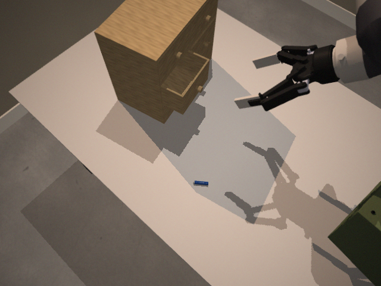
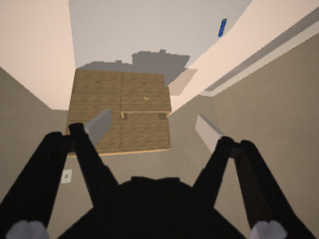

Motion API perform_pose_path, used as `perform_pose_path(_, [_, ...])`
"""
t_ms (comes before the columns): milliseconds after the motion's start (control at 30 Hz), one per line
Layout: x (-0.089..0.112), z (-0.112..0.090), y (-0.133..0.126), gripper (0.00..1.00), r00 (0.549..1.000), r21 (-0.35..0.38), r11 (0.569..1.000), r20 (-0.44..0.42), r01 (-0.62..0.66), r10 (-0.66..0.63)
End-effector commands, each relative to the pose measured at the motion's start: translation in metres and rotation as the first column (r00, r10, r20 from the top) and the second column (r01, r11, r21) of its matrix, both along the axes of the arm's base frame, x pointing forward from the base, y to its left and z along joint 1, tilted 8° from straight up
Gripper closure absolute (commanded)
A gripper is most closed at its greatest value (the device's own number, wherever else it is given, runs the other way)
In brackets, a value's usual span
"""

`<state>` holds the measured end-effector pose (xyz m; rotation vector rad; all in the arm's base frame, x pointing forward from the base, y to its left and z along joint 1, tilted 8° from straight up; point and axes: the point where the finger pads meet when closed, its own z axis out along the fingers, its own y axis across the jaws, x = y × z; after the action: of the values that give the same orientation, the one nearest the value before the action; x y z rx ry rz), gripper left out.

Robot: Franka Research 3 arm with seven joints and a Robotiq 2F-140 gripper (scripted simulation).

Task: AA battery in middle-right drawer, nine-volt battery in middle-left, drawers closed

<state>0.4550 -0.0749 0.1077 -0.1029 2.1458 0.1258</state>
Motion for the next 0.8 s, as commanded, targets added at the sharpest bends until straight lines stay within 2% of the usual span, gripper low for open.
perform_pose_path(0, [0.0006,0.0009,0.0006,0.00,1.000,0.030,0.999,-0.006,0.013,-0.012])
perform_pose_path(433, [0.0006,0.0009,0.0006,0.00,1.000,0.030,0.999,-0.006,0.013,-0.012])
perform_pose_path(467, [0.0025,0.0030,0.0078,0.00,1.000,0.061,0.998,-0.019,-0.017,0.018])
perform_pose_path(767, [0.0025,0.0030,0.0078,0.00,1.000,0.061,0.998,-0.019,-0.017,0.018])
